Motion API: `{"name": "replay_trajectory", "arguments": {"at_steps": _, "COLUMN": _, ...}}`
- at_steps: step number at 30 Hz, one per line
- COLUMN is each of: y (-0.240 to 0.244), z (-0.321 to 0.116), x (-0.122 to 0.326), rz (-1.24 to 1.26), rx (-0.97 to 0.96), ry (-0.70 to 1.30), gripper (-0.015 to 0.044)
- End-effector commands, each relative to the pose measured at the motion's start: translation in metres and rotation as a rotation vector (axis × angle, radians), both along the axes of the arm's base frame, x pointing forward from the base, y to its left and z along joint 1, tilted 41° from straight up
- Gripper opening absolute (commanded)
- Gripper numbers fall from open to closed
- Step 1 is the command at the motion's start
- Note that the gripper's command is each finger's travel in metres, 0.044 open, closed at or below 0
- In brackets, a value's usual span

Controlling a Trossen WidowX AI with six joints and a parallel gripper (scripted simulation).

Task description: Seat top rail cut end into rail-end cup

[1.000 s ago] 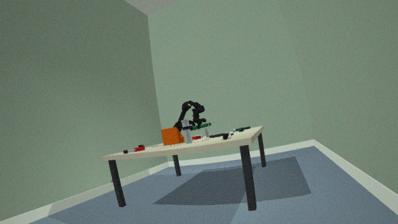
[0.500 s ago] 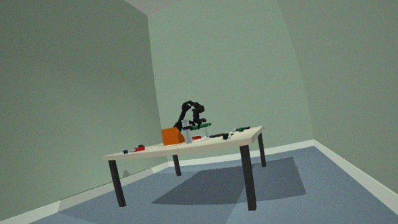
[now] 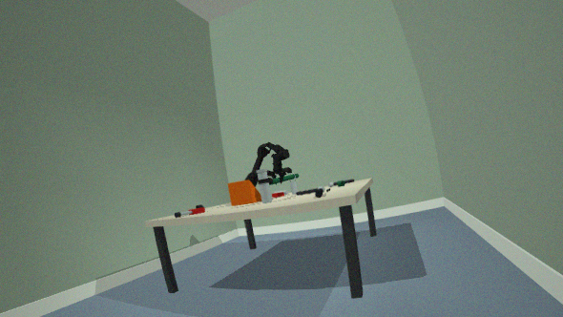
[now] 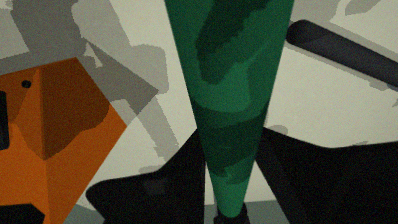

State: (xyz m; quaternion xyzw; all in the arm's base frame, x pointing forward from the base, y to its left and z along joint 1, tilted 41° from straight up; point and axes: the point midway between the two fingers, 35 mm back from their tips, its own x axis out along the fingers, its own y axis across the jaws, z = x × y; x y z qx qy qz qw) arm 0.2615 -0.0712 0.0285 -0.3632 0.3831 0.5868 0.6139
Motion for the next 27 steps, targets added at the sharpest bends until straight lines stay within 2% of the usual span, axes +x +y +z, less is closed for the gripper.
{"name": "replay_trajectory", "arguments": {"at_steps": 1, "y": -0.002, "z": 0.0011, "x": 0.0001, "rz": -0.001, "rx": -0.006, "ry": -0.001, "gripper": 0.0}}
{"name": "replay_trajectory", "arguments": {"at_steps": 27, "y": -0.008, "z": 0.0025, "x": 0.0003, "rz": 0.0, "rx": -0.013, "ry": -0.001, "gripper": 0.0}}
